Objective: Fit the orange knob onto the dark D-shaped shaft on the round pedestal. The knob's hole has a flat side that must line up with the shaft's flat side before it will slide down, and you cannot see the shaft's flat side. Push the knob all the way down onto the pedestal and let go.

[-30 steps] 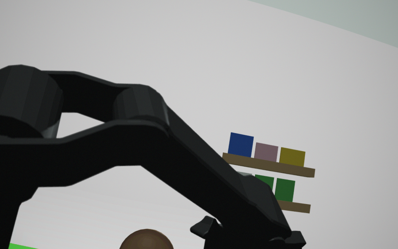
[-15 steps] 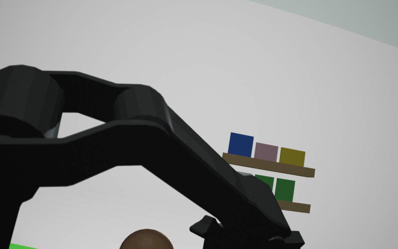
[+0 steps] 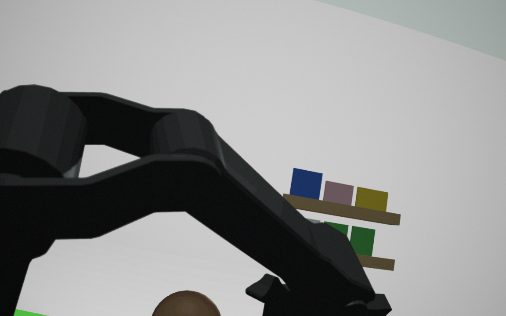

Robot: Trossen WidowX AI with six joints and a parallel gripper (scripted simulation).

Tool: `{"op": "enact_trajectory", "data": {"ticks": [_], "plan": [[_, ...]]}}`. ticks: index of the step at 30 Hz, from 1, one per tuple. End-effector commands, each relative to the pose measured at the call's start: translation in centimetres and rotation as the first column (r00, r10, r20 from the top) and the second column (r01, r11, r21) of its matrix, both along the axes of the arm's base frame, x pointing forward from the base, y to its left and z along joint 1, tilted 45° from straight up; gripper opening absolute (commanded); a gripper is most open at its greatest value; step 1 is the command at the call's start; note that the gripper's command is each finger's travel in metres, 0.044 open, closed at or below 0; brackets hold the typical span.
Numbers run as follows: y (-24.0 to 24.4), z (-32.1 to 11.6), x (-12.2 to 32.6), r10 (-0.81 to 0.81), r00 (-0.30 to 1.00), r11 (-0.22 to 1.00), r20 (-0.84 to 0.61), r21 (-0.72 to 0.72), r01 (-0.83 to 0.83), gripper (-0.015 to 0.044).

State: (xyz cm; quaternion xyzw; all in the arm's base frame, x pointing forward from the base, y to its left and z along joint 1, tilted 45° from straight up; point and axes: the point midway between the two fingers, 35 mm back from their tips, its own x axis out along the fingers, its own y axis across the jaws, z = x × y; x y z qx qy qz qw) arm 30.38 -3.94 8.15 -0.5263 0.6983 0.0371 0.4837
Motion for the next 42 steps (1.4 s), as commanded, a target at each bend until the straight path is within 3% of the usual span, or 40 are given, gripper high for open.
{"op": "enact_trajectory", "data": {"ticks": [1, 16, 23, 42], "plan": [[-0.02, 0.15, 0.44, 0.011, 1.000, 1.000, 0.001, 0.001, -0.011, 0.0000], [0.16, 0.33, 0.36, 0.017, 1.000, 1.000, -0.005, 0.001, -0.017, 0.0000], [0.12, 0.23, 0.10, 0.157, 0.977, 0.987, -0.143, 0.007, -0.158, 0.0000], [-0.01, -0.17, -0.27, 0.159, 0.977, 0.987, -0.145, 0.007, -0.160, 0.0000]]}}
